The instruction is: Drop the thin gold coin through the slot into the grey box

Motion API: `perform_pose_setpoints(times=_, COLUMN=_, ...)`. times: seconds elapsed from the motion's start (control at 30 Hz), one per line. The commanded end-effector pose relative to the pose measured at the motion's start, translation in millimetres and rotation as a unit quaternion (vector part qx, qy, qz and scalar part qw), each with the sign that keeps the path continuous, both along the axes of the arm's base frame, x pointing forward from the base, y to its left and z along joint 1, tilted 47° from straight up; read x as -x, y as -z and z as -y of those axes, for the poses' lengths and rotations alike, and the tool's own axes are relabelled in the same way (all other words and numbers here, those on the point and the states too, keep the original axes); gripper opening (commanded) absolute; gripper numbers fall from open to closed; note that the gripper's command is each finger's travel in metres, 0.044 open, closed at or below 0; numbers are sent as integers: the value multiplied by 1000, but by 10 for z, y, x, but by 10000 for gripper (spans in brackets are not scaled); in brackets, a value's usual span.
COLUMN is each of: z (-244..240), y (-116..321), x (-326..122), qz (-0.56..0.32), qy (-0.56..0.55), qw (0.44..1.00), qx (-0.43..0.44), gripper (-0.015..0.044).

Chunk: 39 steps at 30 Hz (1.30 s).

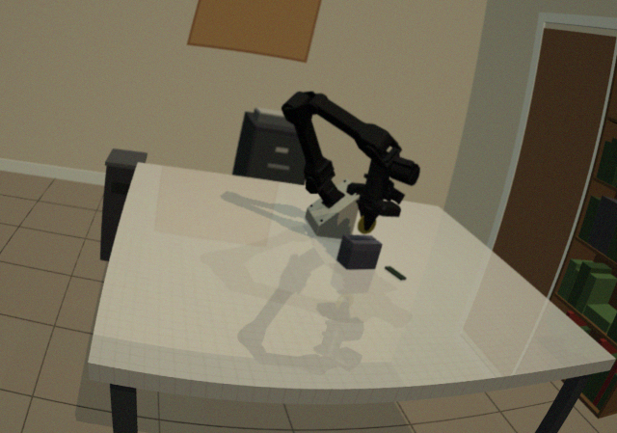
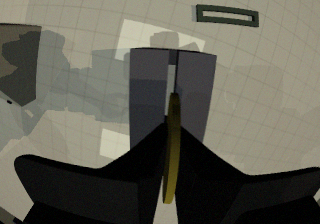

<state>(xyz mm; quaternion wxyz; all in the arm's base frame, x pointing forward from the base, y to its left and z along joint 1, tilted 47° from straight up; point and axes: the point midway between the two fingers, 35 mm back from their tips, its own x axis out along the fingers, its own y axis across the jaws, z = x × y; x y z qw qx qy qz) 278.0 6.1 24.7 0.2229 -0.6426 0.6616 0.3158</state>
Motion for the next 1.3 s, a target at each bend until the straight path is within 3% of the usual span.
perform_pose_setpoints(times=0.0, z=22, y=16, x=6, qz=-2, qy=-1, qw=1000, qx=3, gripper=0)
perform_pose_setpoints(times=1.13, z=113, y=101, x=13, qz=-2, qy=-1, qw=1000, qx=3, gripper=0)
perform_pose_setpoints(times=1.27, z=93, y=90, x=4, qz=1, qy=1, qw=1000, qx=1, gripper=105)
